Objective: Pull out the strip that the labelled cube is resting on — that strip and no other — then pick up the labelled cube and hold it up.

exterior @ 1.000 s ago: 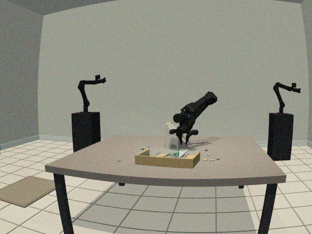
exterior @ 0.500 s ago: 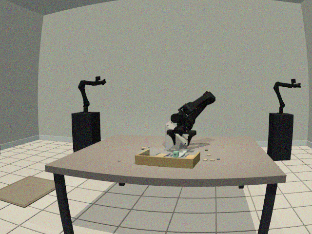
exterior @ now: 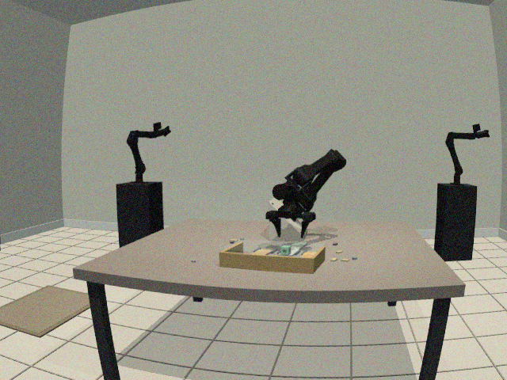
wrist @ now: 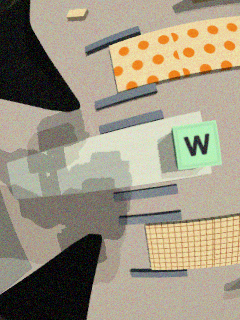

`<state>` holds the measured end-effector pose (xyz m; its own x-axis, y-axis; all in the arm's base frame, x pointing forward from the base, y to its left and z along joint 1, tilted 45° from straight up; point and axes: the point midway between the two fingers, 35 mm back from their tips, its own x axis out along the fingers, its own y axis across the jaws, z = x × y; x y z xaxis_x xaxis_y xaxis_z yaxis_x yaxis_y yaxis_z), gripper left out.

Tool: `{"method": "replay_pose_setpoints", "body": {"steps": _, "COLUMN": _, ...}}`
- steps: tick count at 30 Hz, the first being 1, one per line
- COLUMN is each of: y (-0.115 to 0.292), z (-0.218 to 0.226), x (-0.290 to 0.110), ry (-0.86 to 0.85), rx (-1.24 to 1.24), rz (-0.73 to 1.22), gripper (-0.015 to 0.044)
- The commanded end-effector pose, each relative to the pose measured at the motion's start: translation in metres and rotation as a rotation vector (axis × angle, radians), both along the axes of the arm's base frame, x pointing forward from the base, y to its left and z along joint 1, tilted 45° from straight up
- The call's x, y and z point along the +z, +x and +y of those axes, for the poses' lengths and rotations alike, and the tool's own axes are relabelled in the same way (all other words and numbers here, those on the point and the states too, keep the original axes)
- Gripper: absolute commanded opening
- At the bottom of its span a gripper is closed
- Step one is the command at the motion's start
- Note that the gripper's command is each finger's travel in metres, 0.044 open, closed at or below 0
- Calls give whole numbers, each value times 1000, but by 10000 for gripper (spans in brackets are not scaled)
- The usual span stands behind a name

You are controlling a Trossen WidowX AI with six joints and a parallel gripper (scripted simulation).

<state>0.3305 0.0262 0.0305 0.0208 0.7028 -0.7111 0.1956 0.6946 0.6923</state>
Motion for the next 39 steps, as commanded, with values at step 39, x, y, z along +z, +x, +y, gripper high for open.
{"method": "replay_pose_setpoints", "body": {"steps": 39, "y": 79, "z": 6, "x": -16, "ry": 1, "rx": -6, "rz": -4, "gripper": 250}}
